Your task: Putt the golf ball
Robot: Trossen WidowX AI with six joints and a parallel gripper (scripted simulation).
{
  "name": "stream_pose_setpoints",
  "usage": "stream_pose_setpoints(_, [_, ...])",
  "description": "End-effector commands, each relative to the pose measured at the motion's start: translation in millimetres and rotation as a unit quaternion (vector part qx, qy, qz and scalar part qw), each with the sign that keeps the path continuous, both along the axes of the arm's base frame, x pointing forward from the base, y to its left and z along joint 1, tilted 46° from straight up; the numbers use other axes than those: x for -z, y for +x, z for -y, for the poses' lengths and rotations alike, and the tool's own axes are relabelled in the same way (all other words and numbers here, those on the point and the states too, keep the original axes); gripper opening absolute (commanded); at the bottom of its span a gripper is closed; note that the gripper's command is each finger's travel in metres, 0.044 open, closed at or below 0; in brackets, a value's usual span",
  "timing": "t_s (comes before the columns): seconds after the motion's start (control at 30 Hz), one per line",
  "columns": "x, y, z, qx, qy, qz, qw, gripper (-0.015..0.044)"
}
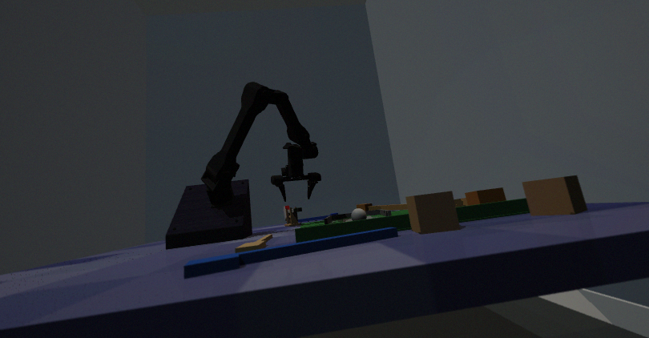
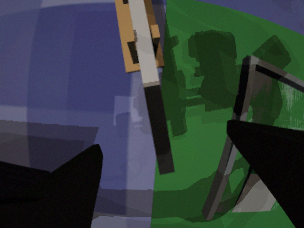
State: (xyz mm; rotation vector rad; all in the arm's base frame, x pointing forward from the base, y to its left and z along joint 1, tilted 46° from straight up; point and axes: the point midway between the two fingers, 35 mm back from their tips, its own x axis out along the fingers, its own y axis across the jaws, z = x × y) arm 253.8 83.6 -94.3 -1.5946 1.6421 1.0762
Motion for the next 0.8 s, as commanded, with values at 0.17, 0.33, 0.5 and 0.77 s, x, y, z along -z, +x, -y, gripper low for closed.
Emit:
stream_pose_setpoints(0.17, [14.5,-2.3,17.9,-0.007,-0.002,-0.003,1.0,0.044])
stream_pose_setpoints(0.33, [18.0,-2.6,21.4,-0.007,-0.002,-0.003,1.0,0.044])
stream_pose_setpoints(0.5, [30.8,-3.9,34.8,-0.007,-0.003,-0.003,1.0,0.044])
stream_pose_setpoints(0.77, [34.7,-4.0,38.6,-0.007,-0.003,-0.003,1.0,0.044])
